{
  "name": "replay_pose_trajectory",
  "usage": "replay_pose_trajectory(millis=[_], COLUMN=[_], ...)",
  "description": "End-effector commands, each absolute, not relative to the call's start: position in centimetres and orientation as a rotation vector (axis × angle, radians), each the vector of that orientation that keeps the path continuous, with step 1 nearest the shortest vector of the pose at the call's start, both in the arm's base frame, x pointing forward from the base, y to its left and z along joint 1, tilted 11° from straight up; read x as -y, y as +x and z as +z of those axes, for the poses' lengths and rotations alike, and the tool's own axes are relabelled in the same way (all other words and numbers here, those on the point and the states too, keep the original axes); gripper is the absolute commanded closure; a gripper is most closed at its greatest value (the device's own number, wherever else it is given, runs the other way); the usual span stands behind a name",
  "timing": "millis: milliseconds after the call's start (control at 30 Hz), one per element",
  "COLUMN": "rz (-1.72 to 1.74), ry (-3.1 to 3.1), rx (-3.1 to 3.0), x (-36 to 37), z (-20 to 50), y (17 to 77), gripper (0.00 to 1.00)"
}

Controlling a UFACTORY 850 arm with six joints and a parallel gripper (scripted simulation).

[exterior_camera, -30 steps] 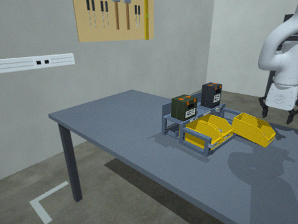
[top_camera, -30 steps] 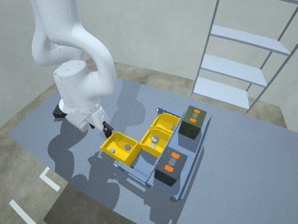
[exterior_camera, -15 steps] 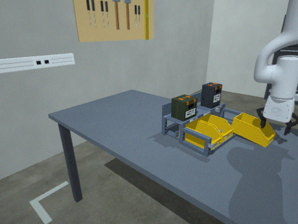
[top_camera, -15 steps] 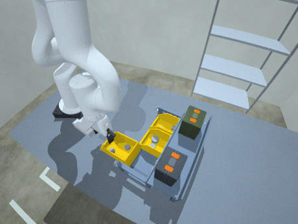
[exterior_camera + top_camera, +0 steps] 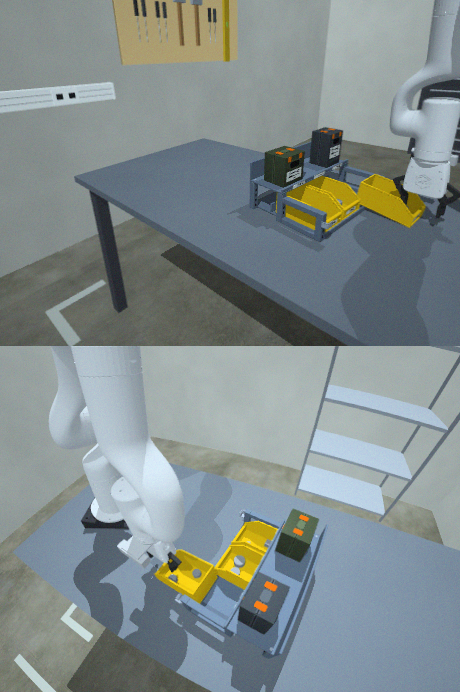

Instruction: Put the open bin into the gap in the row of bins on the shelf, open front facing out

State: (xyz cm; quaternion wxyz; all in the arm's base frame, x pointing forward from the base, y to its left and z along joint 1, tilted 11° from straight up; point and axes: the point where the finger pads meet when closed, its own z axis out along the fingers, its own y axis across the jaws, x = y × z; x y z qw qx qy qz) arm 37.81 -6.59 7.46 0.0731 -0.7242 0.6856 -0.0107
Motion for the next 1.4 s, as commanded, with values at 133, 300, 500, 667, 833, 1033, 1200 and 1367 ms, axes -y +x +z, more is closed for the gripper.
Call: replay_pose_trajectory(millis=[133,300,500,667,833,1033,1200,1367], rz=[-0.186,-0.186,-0.186,-0.186,-0.165,-0.186,-0.186,-0.178], ry=[-2.079,-2.079,-2.079,-2.079,-2.085,-2.079,-2.079,-2.08], rx=[-1.963,-1.963,-1.963,-1.963,-1.968,-1.963,-1.963,-1.964], x=[6.6,6.7,6.7,6.7,6.7,6.7,6.7,6.7], z=[7.3,8.2,8.2,8.2,8.6,8.7,8.7,8.9], y=[37.9,37.7,37.7,37.7,37.7,37.7,37.7,37.7], gripper=[0.0,0.0,0.0,0.0,0.0,0.0,0.0,0.0])
